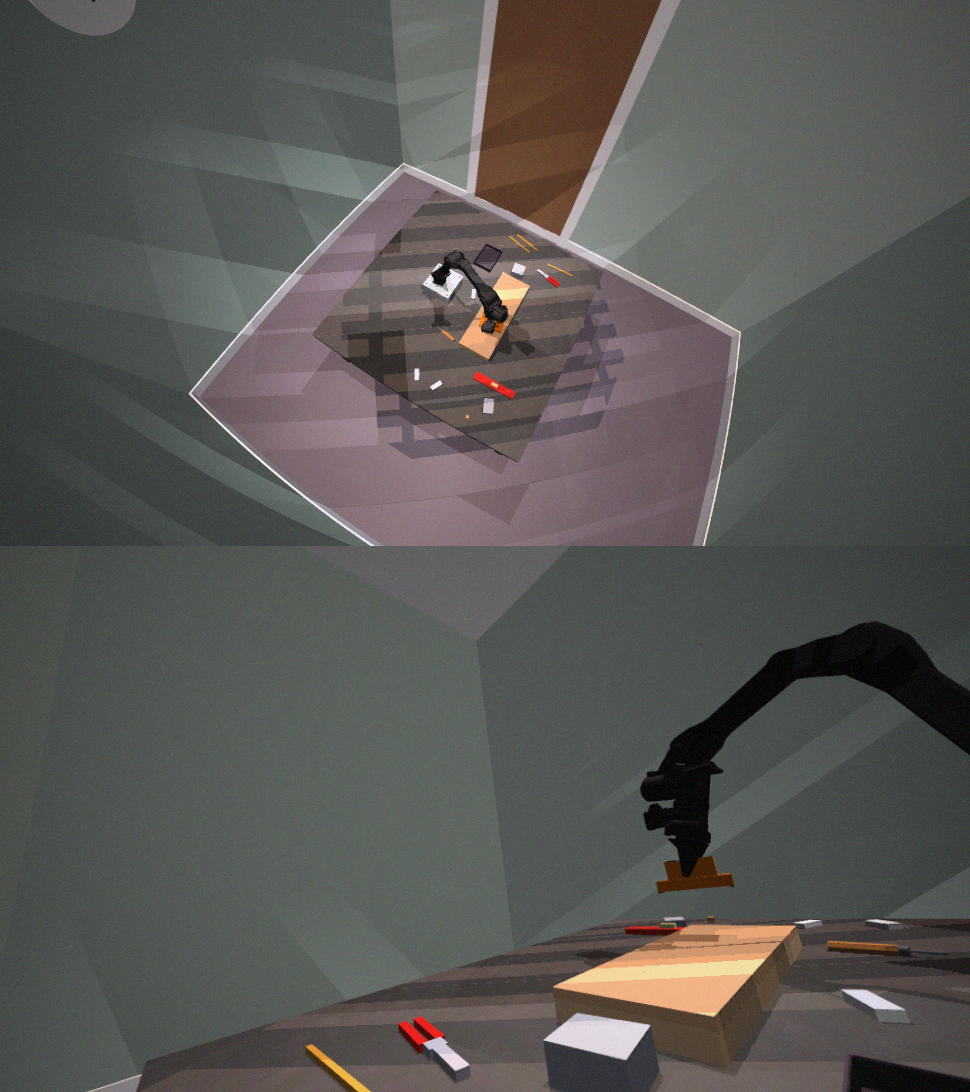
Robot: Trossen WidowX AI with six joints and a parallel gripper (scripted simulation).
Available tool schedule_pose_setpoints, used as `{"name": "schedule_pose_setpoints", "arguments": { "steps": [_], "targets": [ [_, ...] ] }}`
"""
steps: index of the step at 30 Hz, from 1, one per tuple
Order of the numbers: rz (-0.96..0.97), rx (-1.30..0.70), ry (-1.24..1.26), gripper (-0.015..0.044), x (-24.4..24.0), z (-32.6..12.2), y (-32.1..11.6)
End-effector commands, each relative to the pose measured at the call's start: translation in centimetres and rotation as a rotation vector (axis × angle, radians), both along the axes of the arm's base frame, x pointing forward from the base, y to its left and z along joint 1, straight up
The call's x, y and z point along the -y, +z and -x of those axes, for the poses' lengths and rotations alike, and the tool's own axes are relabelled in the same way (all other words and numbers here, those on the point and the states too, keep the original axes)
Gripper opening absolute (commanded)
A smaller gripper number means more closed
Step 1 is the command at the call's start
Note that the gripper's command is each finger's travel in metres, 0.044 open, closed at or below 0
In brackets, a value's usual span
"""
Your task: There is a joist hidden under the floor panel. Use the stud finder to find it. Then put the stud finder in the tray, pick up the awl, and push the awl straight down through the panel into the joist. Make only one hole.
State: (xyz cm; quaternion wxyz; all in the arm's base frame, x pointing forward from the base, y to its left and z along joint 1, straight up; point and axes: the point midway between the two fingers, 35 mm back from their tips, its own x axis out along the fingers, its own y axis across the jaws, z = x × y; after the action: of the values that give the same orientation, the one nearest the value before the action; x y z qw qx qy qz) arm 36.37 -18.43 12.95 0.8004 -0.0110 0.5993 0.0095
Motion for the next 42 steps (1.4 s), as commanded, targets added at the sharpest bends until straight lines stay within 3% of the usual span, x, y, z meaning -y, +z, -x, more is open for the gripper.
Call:
{"name": "schedule_pose_setpoints", "arguments": {
  "steps": [1,21,42],
  "targets": [
    [0.008,0.017,0.057,0.0,-2.4,-1.0,0.5],
    [0.005,0.017,0.392,0.0,-16.2,-3.1,-0.3],
    [0.001,0.017,0.743,0.0,-30.1,-0.1,-1.1]
  ]
}}
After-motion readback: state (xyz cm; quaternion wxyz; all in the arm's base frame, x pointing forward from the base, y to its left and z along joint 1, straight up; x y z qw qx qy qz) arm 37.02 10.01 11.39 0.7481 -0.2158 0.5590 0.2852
